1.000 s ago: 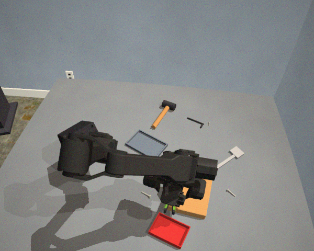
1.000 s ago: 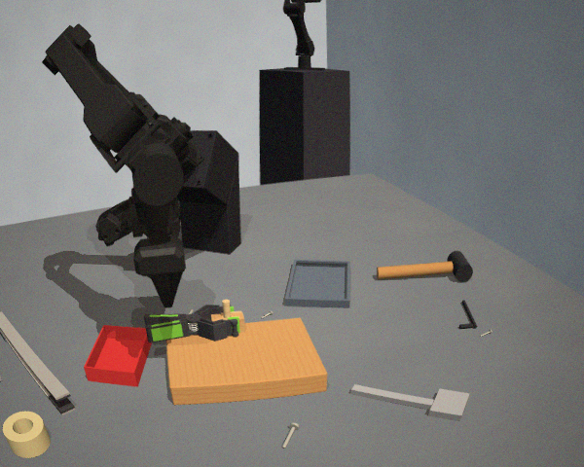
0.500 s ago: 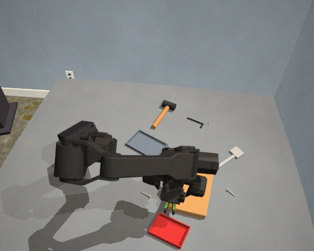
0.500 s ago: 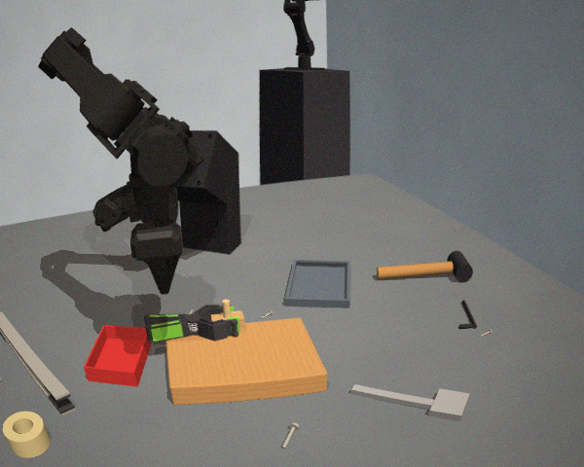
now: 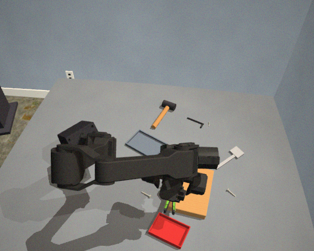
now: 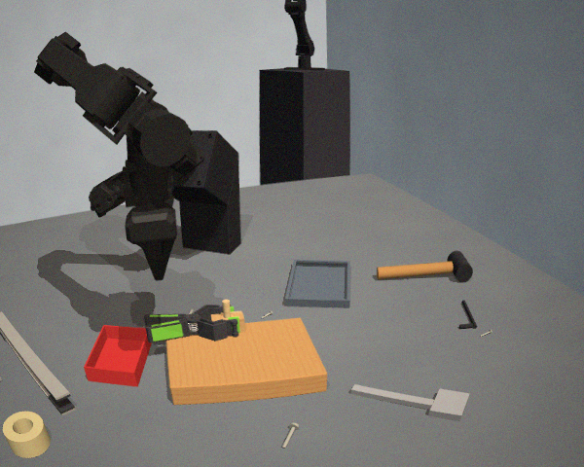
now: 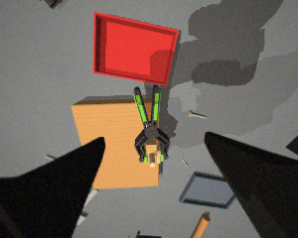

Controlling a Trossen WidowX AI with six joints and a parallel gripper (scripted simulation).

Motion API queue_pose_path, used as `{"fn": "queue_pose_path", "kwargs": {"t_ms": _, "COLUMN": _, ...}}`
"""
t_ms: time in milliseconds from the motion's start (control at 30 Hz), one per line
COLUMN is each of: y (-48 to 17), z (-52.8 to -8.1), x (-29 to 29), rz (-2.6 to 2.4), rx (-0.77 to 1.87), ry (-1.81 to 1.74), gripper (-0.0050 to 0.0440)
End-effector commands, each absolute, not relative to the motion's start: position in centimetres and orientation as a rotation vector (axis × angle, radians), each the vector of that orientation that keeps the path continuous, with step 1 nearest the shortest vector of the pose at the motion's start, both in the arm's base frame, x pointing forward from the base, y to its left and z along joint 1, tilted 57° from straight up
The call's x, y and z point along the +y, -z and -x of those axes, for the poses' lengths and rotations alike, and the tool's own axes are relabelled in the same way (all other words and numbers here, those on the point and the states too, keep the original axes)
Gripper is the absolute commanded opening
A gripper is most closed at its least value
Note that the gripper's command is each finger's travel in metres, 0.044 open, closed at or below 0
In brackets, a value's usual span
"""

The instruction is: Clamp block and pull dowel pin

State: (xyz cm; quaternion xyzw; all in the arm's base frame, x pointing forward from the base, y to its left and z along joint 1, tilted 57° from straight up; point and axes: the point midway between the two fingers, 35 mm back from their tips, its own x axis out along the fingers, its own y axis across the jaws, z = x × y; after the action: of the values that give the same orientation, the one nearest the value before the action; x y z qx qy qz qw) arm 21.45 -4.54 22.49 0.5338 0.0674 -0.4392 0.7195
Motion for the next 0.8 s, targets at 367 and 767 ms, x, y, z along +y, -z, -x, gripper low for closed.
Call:
{"fn": "queue_pose_path", "kwargs": {"t_ms": 367, "y": -22.1, "z": -22.1, "x": -3.8, "rz": -1.183, "rx": 0.146, "ry": 0.972, "gripper": 0.0440}}
{"fn": "queue_pose_path", "kwargs": {"t_ms": 767, "y": -21.2, "z": -23.1, "x": -2.8, "rz": -1.185, "rx": 0.143, "ry": 0.975, "gripper": 0.0440}}
